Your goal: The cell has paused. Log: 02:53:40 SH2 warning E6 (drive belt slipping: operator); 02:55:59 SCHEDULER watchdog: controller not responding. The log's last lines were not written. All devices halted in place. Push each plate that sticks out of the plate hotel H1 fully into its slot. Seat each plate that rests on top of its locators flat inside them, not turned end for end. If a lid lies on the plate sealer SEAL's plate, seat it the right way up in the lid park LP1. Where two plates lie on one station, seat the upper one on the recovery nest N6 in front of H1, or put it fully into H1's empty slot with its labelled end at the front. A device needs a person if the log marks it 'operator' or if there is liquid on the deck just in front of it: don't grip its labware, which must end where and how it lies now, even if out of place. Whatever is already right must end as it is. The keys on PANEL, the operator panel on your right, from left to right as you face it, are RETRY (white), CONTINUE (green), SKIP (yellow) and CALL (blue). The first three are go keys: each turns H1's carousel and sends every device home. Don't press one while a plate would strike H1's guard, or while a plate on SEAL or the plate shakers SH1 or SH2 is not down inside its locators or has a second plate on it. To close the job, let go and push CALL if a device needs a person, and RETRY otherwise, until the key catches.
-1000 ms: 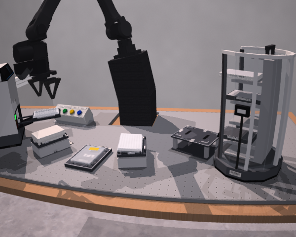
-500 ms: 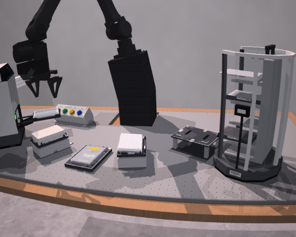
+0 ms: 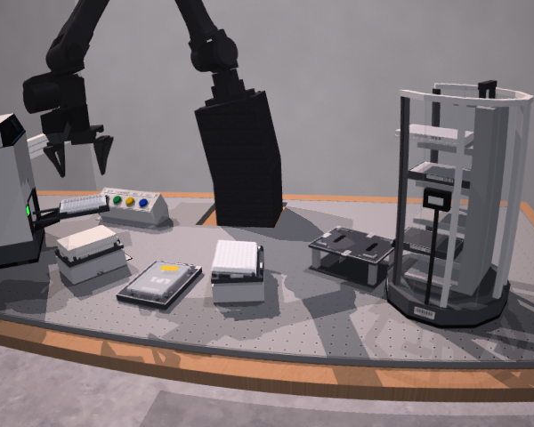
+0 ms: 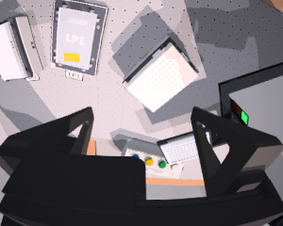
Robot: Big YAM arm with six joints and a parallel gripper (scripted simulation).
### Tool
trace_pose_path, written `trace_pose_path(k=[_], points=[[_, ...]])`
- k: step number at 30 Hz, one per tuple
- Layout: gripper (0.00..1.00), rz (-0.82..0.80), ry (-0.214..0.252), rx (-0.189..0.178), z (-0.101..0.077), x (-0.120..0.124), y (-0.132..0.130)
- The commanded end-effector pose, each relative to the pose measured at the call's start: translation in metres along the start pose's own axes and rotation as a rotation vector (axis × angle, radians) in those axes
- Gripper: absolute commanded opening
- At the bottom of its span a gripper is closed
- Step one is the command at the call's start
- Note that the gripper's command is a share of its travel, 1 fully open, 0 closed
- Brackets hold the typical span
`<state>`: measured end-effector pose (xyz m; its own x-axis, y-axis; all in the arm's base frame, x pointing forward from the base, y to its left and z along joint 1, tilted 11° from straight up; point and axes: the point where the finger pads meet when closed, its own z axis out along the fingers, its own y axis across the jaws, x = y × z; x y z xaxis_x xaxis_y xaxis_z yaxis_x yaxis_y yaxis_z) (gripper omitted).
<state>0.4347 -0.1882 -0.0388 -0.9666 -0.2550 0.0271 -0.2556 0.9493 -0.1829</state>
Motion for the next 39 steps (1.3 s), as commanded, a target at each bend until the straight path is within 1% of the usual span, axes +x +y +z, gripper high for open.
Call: trace_pose_path(k=[1,6,8,23,25,34,37,38,39], points=[[1.00,-0.129,-0.006,0.005,-0.0018,-0.0072,-0.0066],[1.00,-0.246,-0.005,0.006,-0.0018,-0.0071,-0.0065],[1.00,-0.246,-0.005,0.006,-0.0018,-0.0071,-0.0065],[1.00,-0.596,-0.004,0.006,-0.0017,-0.0070,-0.0064],[1.00,-0.596,-0.004,0.006,-0.0017,-0.0070,-0.0064],[1.00,-0.801,-0.003,0.006,-0.0017,-0.0070,-0.0064],[1.00,-0.801,-0.003,0.006,-0.0016,-0.0069,-0.0064],[1.00,-0.790,-0.013,0.021,-0.0068,-0.0090,-0.0075],[1.00,-0.790,-0.013,0.021,-0.0068,-0.0090,-0.0075]])
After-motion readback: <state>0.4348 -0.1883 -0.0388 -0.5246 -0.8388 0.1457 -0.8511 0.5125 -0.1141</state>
